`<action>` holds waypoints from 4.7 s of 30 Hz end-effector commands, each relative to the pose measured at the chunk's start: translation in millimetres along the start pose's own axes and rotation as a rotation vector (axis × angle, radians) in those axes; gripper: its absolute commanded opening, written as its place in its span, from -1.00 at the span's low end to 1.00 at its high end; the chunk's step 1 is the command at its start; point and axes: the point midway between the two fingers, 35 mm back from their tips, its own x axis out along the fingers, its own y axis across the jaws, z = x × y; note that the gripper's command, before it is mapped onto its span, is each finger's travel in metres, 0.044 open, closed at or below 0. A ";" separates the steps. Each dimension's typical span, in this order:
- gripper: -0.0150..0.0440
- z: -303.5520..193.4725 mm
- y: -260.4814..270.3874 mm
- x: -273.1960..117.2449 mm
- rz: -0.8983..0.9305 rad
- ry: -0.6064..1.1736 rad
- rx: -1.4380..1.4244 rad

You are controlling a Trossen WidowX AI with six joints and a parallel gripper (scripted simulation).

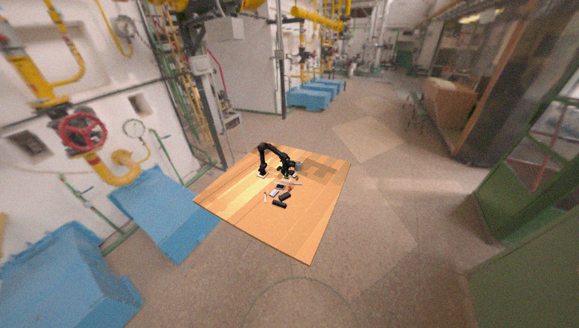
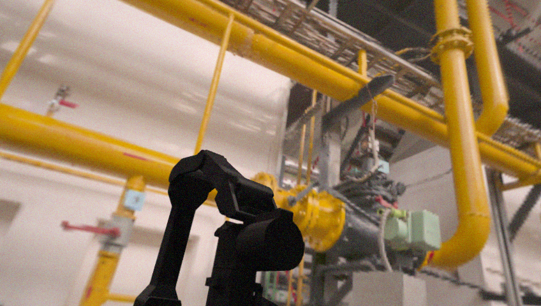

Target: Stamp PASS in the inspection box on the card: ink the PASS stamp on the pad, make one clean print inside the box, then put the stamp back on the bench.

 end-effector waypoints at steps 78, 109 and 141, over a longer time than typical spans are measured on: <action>-0.49 -0.6 1.5 23.1 -0.001 -0.002 -0.003; -0.49 -0.6 1.5 24.1 -0.001 -0.002 -0.003; -0.49 -0.5 1.5 16.0 -0.001 -0.002 -0.003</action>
